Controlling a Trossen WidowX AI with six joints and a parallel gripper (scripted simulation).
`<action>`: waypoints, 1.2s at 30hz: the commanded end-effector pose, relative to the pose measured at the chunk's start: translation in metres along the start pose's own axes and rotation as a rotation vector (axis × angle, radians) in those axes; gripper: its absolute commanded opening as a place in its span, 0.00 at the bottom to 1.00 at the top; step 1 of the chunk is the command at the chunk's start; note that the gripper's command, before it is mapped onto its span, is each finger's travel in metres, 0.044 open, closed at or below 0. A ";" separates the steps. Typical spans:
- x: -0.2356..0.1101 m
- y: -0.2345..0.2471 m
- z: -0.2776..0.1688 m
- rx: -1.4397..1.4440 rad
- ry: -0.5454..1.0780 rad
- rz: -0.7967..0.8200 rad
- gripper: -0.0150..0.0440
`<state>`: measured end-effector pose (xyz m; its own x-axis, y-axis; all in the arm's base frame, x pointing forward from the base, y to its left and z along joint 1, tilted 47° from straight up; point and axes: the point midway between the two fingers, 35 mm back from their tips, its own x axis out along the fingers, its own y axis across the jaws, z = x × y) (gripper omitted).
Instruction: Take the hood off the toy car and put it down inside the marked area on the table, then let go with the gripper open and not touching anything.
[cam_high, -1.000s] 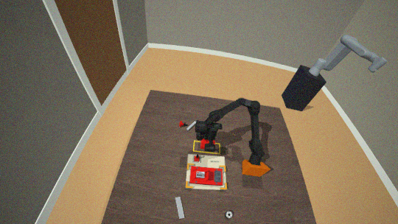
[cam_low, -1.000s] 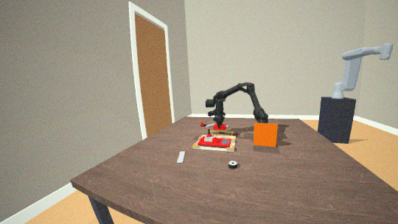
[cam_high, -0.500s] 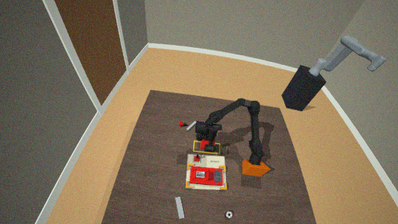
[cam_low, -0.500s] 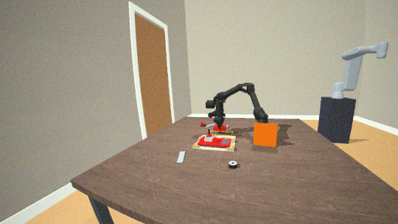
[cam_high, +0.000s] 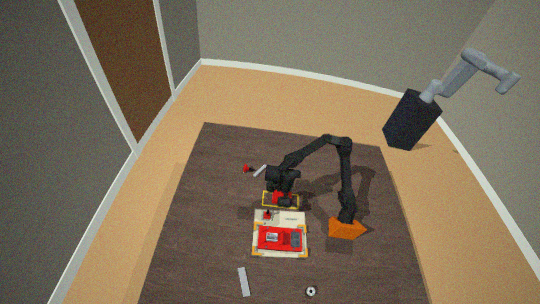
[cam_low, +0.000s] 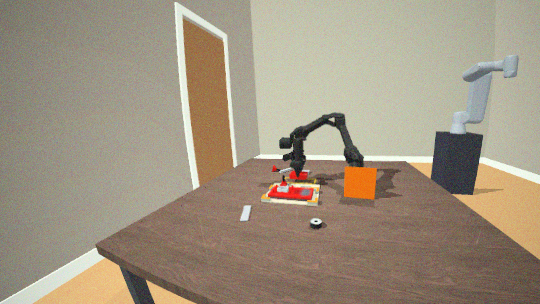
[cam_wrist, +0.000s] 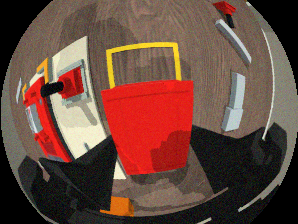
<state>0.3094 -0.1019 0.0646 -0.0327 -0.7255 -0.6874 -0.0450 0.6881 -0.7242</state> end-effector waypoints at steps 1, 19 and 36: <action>0.003 0.000 -0.001 -0.005 0.002 -0.004 0.25; 0.010 -0.001 -0.001 -0.005 0.002 -0.004 0.25; 0.019 -0.001 -0.001 -0.005 0.002 -0.005 0.25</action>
<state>0.3082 -0.1141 0.0533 -0.0338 -0.7262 -0.6867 -0.0459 0.6875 -0.7248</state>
